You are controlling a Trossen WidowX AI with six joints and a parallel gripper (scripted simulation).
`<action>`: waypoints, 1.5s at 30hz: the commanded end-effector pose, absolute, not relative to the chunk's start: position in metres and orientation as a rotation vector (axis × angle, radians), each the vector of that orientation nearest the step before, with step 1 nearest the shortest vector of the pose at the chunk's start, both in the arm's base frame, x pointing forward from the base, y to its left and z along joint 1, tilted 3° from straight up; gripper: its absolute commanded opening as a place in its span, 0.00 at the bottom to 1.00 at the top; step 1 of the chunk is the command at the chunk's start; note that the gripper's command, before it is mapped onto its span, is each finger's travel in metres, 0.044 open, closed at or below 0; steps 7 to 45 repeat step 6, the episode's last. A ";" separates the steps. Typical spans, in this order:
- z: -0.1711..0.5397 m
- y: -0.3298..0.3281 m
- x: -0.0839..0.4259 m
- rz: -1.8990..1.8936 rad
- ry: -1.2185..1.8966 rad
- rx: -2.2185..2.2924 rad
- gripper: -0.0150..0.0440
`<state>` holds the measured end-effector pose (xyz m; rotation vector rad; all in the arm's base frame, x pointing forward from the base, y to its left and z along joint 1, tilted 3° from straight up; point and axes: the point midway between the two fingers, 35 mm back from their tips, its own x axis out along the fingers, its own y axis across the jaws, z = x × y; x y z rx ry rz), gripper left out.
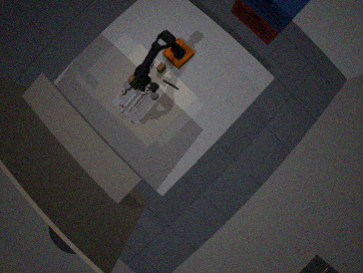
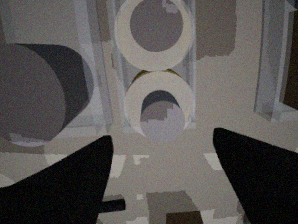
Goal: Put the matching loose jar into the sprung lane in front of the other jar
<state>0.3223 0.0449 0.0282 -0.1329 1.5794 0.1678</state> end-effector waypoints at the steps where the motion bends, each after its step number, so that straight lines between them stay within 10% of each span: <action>1: 0.030 0.043 0.311 0.170 1.575 -0.134 0.75; 45: 0.030 0.039 0.294 0.170 1.577 -0.134 0.75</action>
